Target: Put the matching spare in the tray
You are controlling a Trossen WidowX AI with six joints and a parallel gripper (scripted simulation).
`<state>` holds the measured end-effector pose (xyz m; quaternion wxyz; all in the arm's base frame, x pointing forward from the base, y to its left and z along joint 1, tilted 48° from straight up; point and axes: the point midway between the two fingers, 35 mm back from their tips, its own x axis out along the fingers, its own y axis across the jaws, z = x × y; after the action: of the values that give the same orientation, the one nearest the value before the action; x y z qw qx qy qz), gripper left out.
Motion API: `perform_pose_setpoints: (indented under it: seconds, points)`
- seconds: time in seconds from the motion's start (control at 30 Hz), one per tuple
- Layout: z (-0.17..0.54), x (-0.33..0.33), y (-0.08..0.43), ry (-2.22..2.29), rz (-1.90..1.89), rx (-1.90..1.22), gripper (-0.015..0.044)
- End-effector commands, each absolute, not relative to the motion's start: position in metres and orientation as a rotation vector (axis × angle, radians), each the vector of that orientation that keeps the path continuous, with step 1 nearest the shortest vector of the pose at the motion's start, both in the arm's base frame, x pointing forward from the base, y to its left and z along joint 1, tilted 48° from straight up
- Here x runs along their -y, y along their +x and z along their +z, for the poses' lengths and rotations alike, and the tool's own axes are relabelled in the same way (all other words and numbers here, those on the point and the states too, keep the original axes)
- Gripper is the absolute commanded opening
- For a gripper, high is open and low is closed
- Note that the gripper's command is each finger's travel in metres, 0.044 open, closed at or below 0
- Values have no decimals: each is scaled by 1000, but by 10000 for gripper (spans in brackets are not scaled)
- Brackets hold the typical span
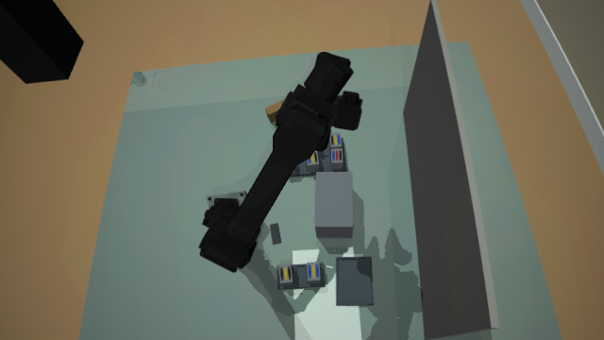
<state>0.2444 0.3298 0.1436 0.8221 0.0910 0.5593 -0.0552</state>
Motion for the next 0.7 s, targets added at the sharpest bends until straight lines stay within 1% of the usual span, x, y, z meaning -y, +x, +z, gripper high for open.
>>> perform_pose_setpoints:
  seconds: [0.0, 0.17, 0.3, 0.67]
  points:
    - [125, -273, 292, -43, -300, -1167, 440]
    - [113, -201, 333, -339, -487, -1201, 440]
    - [109, -151, 354, -552, -591, -1262, 440]
    - [109, -148, 355, -564, -596, -1266, 440]
